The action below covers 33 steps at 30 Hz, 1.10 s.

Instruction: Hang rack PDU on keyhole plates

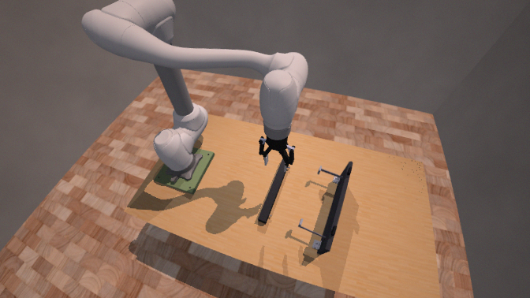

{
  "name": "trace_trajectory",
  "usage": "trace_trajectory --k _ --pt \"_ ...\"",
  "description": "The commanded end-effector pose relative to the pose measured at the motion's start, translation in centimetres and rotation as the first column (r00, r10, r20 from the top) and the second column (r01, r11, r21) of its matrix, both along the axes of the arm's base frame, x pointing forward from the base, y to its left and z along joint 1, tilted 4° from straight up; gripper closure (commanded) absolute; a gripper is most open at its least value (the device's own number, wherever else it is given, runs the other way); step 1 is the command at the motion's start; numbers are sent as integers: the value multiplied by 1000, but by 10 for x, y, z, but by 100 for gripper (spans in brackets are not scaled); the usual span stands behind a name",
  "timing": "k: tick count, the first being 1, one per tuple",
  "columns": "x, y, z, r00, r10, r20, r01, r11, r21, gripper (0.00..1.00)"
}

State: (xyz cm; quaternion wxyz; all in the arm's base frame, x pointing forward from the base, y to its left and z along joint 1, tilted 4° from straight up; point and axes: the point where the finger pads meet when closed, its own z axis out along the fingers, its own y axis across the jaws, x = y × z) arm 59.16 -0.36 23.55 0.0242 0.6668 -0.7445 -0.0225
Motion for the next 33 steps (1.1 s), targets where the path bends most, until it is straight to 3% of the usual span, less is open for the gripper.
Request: trace_trajectory --k 1,26,33 --pt "0 0 -7 1000 0 0 0 1000 0 45" --pt "-9 0 -131 1000 0 0 0 1000 0 45" --pt "-10 0 -150 1000 0 0 0 1000 0 45"
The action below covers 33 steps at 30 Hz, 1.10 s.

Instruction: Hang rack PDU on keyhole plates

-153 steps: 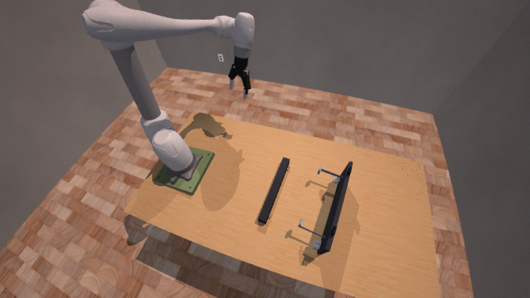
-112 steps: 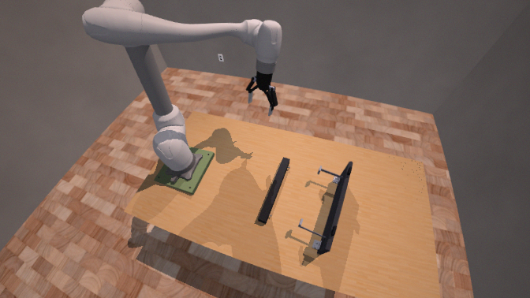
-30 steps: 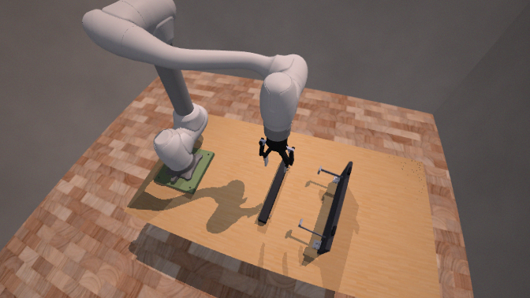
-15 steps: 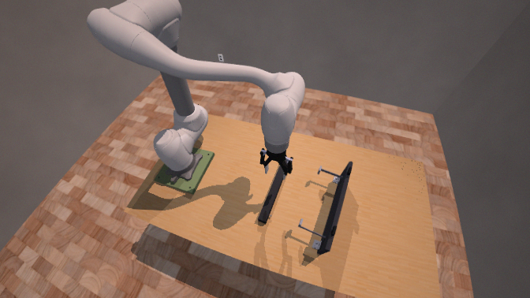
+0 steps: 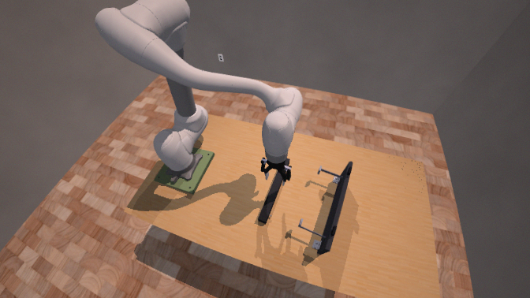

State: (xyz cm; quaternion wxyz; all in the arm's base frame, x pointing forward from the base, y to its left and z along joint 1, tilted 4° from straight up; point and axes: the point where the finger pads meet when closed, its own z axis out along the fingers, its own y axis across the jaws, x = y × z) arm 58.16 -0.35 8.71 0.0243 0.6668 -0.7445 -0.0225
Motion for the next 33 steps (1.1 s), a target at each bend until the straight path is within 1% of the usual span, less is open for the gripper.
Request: trace_trajectory --k 1,6,17,19,23,31,32,33 --pt "0 0 -4 1000 0 0 0 1000 0 45" --pt "-1 0 -13 1000 0 0 0 1000 0 45" --pt "-1 0 -16 1000 0 0 0 1000 0 45" --pt "-1 0 -19 1000 0 0 0 1000 0 45" --pt "-2 0 -36 1000 0 0 0 1000 0 45" --pt "-5 0 -81 1000 0 0 0 1000 0 45" --pt "-5 0 -85 1000 0 0 0 1000 0 45" --pt "-5 0 -85 1000 0 0 0 1000 0 45"
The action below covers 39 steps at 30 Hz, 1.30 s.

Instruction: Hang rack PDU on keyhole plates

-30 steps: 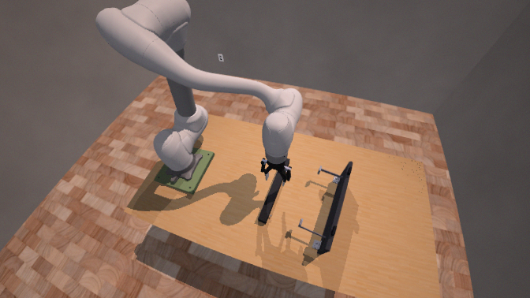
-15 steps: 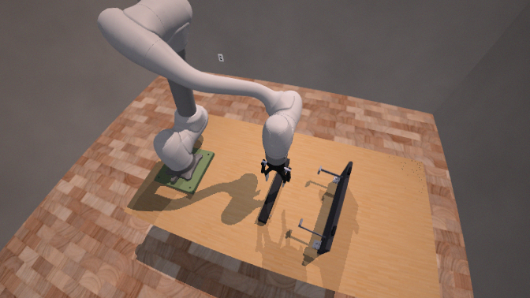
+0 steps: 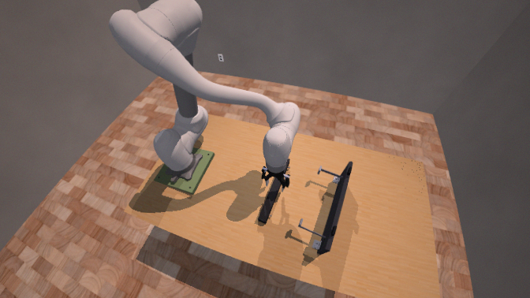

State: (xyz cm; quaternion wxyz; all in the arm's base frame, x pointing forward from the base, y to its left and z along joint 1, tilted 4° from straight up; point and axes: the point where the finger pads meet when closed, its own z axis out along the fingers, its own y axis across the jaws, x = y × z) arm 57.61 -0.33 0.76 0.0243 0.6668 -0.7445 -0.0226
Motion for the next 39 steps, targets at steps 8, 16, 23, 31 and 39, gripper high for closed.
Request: trace_trajectory --k 8,16,23,31,39 --pt "-1 0 -19 1000 0 0 0 1000 0 45" --pt "-1 0 -19 1000 0 0 0 1000 0 45" --pt "-1 0 -19 1000 0 0 0 1000 0 45" --pt "-1 0 -19 1000 0 0 0 1000 0 45" --pt "-1 0 -19 1000 0 0 0 1000 0 45"
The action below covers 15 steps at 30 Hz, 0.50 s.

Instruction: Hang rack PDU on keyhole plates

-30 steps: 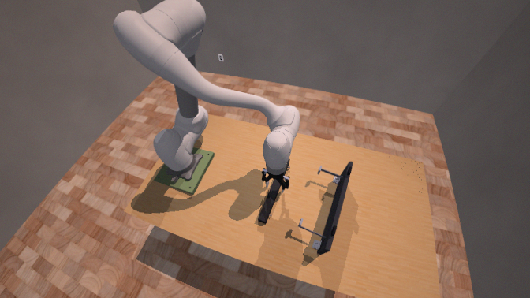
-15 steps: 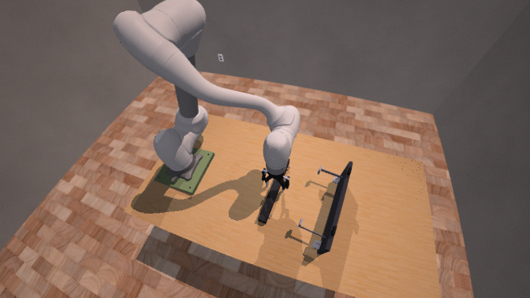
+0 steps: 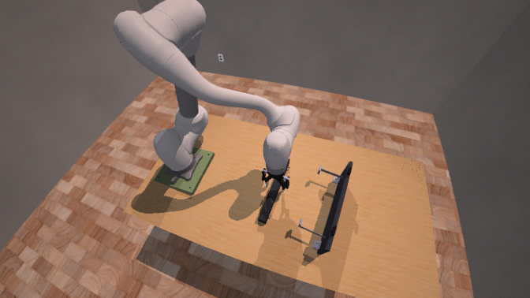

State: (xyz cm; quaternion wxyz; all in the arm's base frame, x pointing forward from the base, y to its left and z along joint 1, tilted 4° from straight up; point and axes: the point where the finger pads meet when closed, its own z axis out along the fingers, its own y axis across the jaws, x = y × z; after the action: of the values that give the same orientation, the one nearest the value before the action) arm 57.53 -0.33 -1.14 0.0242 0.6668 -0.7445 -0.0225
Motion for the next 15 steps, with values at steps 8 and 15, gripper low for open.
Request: trace_trajectory --k 8,15 --pt "0 0 0 1000 0 0 0 1000 0 100" --pt "0 0 0 1000 0 0 0 1000 0 100"
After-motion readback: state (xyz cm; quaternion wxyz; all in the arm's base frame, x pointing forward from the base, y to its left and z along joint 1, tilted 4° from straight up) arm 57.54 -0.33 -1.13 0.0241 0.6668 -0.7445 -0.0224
